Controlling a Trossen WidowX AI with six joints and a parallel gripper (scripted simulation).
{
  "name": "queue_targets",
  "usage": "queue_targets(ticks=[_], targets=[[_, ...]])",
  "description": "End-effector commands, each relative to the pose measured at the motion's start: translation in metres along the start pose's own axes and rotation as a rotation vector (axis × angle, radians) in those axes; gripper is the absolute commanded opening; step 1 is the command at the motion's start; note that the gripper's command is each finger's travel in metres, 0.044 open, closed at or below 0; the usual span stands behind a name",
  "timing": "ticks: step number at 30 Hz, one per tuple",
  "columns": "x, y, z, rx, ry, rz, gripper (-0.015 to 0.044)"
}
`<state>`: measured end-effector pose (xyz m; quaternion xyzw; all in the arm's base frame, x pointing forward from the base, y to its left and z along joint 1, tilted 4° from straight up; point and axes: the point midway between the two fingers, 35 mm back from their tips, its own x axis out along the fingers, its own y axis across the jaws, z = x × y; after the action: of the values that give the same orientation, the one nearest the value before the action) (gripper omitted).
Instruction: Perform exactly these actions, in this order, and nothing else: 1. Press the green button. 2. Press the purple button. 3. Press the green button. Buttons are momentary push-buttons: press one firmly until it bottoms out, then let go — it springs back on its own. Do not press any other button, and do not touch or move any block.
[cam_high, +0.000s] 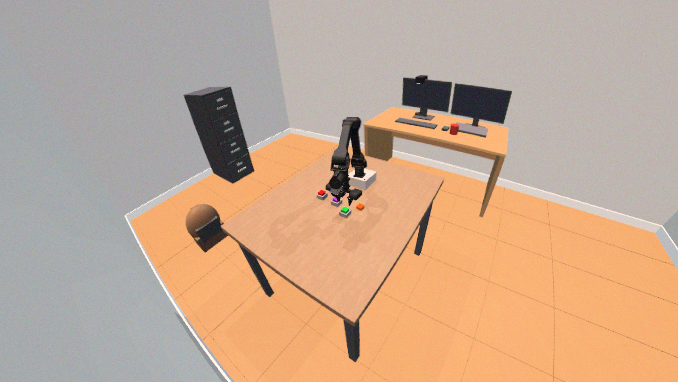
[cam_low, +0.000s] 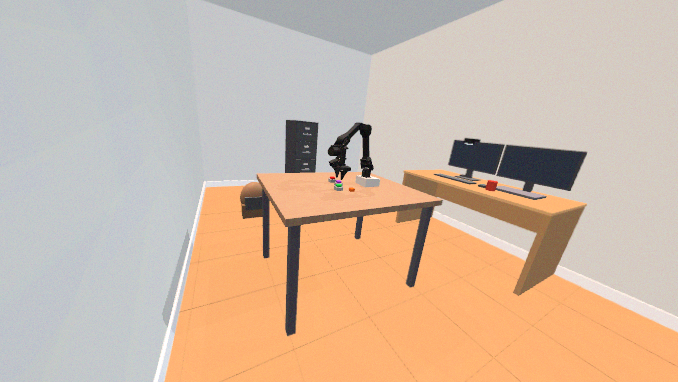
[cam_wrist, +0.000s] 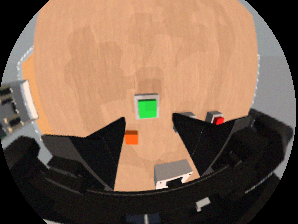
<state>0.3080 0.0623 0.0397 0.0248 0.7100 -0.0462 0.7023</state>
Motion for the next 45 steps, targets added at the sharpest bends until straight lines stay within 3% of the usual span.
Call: queue_targets(ticks=[1,7,45], targets=[[0.017,-0.002,-0.004,0.005,0.015,-0.009,0.0164],[0.017,-0.002,-0.004,0.005,0.015,-0.009,0.0020],[0.050,-0.002,-0.005,0.005,0.015,-0.009,0.0020]])
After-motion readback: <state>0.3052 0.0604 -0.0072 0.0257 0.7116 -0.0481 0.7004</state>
